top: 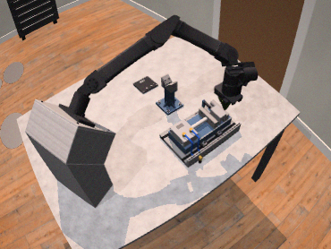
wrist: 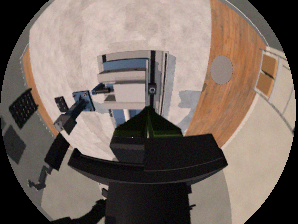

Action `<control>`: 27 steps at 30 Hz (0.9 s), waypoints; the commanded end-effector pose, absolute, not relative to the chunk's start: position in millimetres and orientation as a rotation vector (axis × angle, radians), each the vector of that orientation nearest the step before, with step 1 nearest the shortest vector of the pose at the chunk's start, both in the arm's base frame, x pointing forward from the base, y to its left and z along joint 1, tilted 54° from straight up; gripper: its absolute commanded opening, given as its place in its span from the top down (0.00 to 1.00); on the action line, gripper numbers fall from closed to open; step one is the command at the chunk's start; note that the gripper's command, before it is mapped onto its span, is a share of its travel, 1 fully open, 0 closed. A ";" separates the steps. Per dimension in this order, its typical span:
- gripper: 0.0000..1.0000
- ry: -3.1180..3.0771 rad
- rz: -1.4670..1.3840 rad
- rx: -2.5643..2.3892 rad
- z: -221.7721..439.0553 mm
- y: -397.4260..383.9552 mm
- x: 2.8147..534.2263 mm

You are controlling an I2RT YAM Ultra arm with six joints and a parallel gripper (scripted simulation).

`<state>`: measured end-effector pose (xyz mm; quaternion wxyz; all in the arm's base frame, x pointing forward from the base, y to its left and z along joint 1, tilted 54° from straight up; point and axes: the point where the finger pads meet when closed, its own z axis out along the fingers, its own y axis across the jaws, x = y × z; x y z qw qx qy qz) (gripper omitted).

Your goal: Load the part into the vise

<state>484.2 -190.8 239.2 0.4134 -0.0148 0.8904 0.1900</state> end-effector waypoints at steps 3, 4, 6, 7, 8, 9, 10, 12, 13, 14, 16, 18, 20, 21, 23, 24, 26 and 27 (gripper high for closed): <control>1.00 2.211 0.438 -0.013 247.0 -209.8 484.9; 1.00 2.193 0.415 -0.026 260.6 -207.4 482.5; 1.00 2.198 0.420 -0.022 255.8 -207.5 484.8; 1.00 2.203 0.424 -0.019 251.9 -208.0 486.3; 1.00 2.209 0.427 -0.014 247.3 -208.5 487.9; 1.00 2.219 0.439 -0.008 239.9 -207.5 489.2; 1.00 2.222 0.445 -0.013 238.6 -202.9 490.5; 1.00 2.228 0.455 -0.017 235.1 -197.1 491.6; 1.00 2.231 0.457 -0.012 233.1 -197.0 491.2; 1.00 2.231 0.456 -0.005 231.8 -198.9 491.0; 1.00 2.232 0.453 0.004 226.9 -203.9 494.7; 1.00 2.236 0.458 0.005 223.6 -201.1 496.4; 1.00 2.236 0.458 0.005 223.6 -201.1 496.4; 1.00 2.219 0.442 -0.013 236.4 -195.8 495.1; 1.00 2.208 0.435 -0.032 240.4 -191.5 501.8; 1.00 2.219 0.447 -0.023 231.6 -192.1 503.7; 1.00 2.238 0.460 0.005 216.7 -197.9 504.3; 1.00 2.240 0.461 0.010 214.4 -198.6 504.5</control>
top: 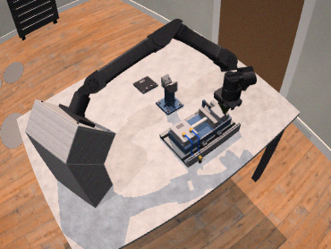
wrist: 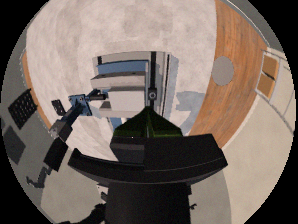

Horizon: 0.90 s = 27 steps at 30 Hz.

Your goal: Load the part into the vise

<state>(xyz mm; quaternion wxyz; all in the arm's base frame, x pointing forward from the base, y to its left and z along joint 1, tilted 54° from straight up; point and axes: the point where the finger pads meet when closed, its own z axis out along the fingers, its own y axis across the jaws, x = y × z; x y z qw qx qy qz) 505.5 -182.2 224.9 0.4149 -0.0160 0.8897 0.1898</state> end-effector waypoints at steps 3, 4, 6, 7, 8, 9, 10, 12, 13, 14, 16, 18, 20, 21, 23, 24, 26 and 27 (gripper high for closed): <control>1.00 2.236 0.458 0.006 214.1 -196.9 508.1; 1.00 2.223 0.447 -0.010 222.2 -193.5 510.6; 1.00 2.210 0.438 -0.027 230.7 -188.1 511.7; 1.00 2.213 0.439 -0.022 228.3 -189.0 512.3; 1.00 2.218 0.445 -0.012 222.9 -191.6 512.7; 1.00 2.218 0.445 -0.012 222.9 -191.6 512.7; 1.00 2.218 0.445 -0.012 222.9 -191.6 512.7; 1.00 2.228 0.449 0.001 215.3 -194.8 513.8; 1.00 2.229 0.450 0.003 213.5 -194.7 514.5; 1.00 2.229 0.450 0.002 213.4 -194.4 515.0; 1.00 2.223 0.445 -0.002 217.0 -193.6 515.2; 1.00 2.218 0.443 -0.005 219.8 -192.7 515.2; 1.00 2.220 0.447 -0.006 217.9 -191.8 516.1; 1.00 2.221 0.448 -0.006 217.1 -191.5 516.5; 1.00 2.222 0.448 -0.008 216.4 -191.2 516.8; 1.00 2.222 0.448 -0.009 216.3 -191.1 516.9; 1.00 2.223 0.449 -0.008 216.1 -191.1 516.7; 1.00 2.223 0.449 -0.008 216.1 -191.1 516.7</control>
